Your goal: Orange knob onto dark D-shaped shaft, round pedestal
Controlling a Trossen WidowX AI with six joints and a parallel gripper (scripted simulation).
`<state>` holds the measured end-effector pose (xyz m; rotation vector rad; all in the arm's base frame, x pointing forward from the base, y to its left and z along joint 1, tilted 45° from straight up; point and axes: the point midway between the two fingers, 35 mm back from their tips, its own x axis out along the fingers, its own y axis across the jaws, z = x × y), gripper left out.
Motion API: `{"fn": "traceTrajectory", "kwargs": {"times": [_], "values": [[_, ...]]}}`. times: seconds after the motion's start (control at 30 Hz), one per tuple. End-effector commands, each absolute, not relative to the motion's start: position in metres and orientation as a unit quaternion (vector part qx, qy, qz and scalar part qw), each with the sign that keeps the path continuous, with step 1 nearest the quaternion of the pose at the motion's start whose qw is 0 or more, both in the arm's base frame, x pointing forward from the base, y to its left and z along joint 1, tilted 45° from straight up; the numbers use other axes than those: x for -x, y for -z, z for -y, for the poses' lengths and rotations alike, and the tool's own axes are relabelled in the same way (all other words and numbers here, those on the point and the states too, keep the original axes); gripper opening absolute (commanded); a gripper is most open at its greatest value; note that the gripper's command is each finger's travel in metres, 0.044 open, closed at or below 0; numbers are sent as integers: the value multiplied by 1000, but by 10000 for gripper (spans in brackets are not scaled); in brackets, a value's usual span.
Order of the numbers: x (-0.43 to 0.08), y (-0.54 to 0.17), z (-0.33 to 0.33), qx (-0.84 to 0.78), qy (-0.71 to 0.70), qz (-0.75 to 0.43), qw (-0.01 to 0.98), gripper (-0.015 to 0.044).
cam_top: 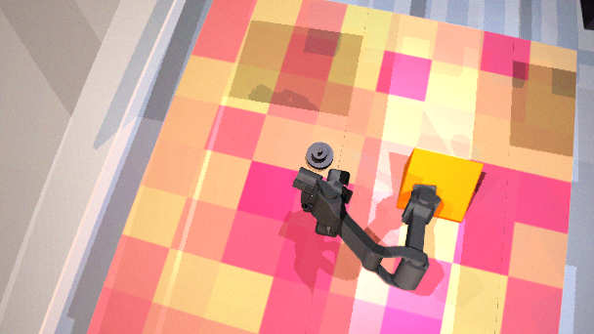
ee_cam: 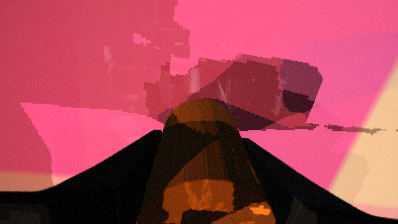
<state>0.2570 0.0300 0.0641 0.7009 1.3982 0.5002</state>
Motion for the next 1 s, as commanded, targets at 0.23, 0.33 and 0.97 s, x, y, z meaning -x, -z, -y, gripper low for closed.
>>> {"fn": "traceTrajectory", "kwargs": {"times": [0.23,0.33,0.97], "values": [[-259,-101,14,-317,-207,-621,686,0],[-257,-113,26,-320,-204,-621,686,0],[-247,-148,70,-332,-199,-622,681,0]]}}
